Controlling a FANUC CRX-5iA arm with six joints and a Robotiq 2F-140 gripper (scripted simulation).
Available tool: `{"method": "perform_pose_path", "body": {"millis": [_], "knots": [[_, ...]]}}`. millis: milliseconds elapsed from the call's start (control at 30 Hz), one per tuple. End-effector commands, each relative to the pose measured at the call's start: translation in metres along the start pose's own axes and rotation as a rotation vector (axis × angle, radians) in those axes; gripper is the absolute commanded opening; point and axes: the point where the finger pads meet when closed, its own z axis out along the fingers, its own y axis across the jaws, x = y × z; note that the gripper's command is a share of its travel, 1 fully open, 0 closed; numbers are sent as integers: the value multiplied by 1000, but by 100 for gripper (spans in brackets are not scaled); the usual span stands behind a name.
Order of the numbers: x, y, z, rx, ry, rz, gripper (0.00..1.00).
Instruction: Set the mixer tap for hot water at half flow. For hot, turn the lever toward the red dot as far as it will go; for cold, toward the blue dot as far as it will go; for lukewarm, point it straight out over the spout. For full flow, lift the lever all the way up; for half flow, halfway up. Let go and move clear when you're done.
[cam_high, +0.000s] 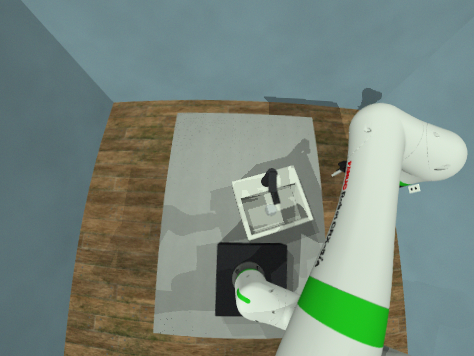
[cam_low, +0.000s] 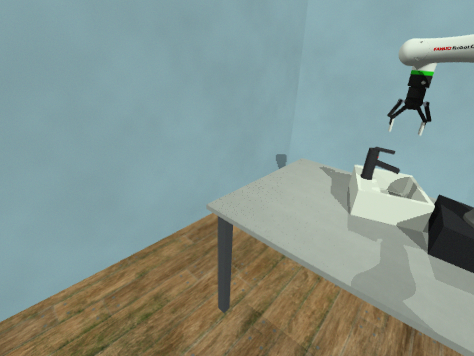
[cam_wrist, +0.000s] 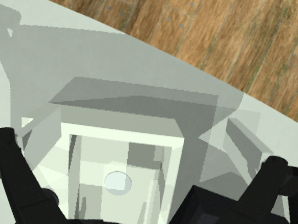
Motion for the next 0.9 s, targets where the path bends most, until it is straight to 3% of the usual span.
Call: {"method": "perform_pose_path", "body": {"millis": [0,67,133,433,500,533,667,867], "knots": [[-3,-3,-1,1,0,-19,100],[-23,-21,-7,6,-3,-121,100],[-63,-51,-19,16,-9,-323,100],[-160,-98,-40,34,-23,-783,100],[-160,-98,-40,34,-23,-783,100],[-194,-110,-48,40,-26,-939,100],[-238,-119,-55,47,-32,-1131,100],[-246,-121,-57,48,-33,-1182,100]]}}
